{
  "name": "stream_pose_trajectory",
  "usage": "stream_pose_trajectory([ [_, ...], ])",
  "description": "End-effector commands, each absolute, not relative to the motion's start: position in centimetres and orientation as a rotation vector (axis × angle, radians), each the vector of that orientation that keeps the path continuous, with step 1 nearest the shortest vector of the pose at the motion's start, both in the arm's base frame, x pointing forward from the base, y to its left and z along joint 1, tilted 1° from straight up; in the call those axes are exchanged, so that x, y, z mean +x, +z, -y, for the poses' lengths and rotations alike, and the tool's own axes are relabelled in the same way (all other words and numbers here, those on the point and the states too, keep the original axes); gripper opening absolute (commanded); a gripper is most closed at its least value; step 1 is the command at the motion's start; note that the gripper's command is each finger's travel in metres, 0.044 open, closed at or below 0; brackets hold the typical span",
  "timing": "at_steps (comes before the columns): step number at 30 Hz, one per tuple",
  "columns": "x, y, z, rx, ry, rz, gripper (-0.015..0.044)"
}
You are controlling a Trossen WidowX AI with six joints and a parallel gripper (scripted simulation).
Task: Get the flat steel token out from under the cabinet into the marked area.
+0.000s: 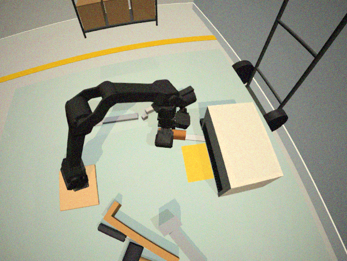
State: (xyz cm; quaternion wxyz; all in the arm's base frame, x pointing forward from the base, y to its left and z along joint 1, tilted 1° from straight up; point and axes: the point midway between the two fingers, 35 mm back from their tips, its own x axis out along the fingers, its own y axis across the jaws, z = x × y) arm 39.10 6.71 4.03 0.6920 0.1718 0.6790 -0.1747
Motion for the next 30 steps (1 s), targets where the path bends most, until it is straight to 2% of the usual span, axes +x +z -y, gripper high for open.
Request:
stream_pose_trajectory([
  [1,39.7,4.1,-6.3,0.382,-0.39,-1.51,0.0],
  [30,41.3,4.0,-4.7,0.381,-0.391,-1.508,0.0],
])
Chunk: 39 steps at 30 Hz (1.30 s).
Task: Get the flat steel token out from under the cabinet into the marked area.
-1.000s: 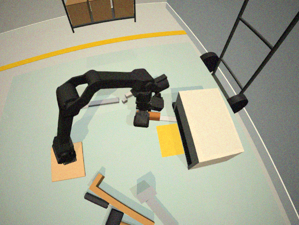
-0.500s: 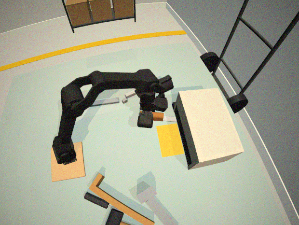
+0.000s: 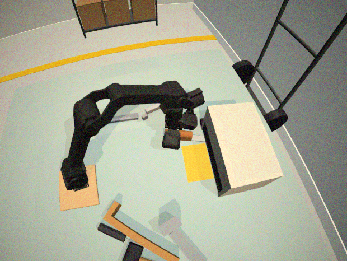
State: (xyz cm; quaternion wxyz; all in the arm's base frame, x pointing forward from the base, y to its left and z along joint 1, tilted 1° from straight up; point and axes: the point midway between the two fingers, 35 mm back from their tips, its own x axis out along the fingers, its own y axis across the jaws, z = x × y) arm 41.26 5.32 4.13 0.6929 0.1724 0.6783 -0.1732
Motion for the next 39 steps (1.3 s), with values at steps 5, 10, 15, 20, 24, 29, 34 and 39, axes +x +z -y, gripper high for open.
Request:
stream_pose_trajectory([
  [5,41.0,4.0,-4.2,0.381,-0.391,-1.508,0.0],
  [10,40.7,4.0,-3.7,0.38,-0.392,-1.509,0.0],
  [15,40.5,4.0,-3.2,0.38,-0.392,-1.509,0.0],
  [20,40.2,4.0,-2.7,0.38,-0.392,-1.509,0.0],
  [24,40.0,4.0,-2.3,0.379,-0.393,-1.509,0.0],
  [29,39.8,4.0,-1.9,0.379,-0.393,-1.509,0.0],
  [34,39.5,4.0,-1.4,0.379,-0.393,-1.509,0.0],
  [39,39.3,4.0,-1.0,0.378,-0.394,-1.509,0.0],
])
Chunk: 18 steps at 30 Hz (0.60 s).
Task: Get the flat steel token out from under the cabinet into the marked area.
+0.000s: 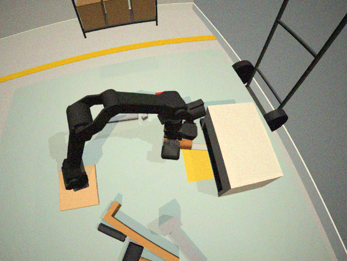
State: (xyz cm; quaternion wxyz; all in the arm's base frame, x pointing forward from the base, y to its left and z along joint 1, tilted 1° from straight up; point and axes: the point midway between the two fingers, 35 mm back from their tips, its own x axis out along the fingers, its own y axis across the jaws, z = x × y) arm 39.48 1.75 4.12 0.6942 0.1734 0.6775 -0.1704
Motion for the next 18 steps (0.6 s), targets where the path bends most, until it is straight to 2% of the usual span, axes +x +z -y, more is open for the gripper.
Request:
stream_pose_trajectory([
  [1,39.2,4.0,-0.9,0.378,-0.394,-1.509,0.0],
  [18,38.4,4.0,0.7,0.377,-0.395,-1.509,0.0],
])
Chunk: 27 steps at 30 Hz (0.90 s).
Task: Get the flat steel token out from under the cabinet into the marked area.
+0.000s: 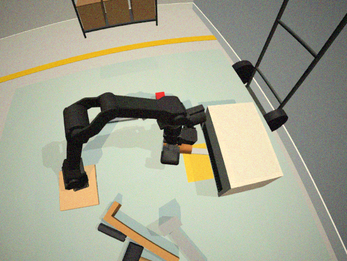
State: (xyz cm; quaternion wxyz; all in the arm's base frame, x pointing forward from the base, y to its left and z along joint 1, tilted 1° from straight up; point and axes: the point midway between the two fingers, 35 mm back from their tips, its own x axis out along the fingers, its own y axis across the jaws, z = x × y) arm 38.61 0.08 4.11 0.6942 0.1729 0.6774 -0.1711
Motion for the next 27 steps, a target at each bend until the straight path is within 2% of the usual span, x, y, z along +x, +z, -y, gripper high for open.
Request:
stream_pose_trajectory([
  [1,38.4,4.0,0.8,0.377,-0.395,-1.509,0.0],
  [27,37.5,4.0,1.8,0.377,-0.396,-1.51,0.0],
])
